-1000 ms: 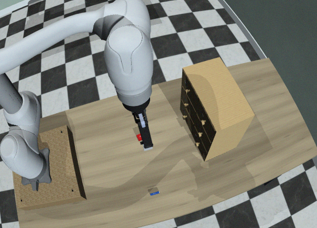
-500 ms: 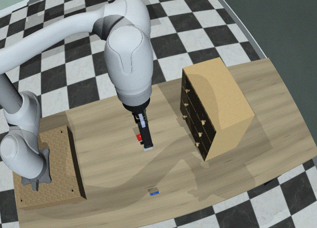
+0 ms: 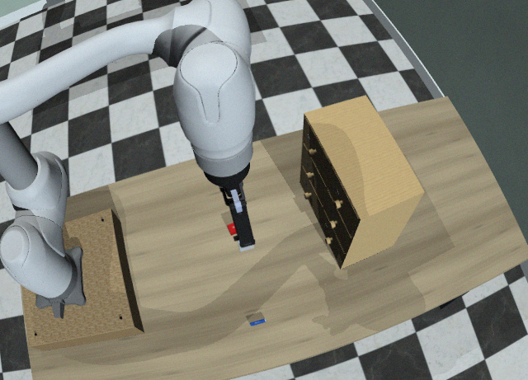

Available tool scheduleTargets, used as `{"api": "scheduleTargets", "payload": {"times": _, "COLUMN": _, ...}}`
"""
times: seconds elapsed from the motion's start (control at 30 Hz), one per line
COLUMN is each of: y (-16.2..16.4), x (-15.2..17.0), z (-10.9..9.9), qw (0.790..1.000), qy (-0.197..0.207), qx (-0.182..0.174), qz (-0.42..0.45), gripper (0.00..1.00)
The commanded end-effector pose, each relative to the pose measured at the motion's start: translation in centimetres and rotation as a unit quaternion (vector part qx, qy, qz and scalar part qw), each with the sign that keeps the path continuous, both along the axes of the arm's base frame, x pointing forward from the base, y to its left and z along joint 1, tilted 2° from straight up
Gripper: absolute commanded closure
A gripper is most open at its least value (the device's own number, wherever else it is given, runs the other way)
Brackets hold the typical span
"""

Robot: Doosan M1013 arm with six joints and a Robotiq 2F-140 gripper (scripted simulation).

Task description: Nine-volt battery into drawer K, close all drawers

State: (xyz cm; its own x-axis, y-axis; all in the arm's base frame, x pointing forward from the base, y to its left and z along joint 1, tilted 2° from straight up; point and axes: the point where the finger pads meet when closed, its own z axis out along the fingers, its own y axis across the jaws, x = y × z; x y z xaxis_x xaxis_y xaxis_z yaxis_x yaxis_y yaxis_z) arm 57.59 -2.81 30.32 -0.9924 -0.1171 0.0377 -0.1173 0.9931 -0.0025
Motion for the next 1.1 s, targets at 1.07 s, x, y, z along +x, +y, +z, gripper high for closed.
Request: {"api": "scheduleTargets", "payload": {"times": 1.07, "y": 3.8, "x": 4.3, "z": -11.9, "qw": 1.0, "qy": -0.001, "qx": 0.0, "qz": 0.025, "gripper": 0.0}}
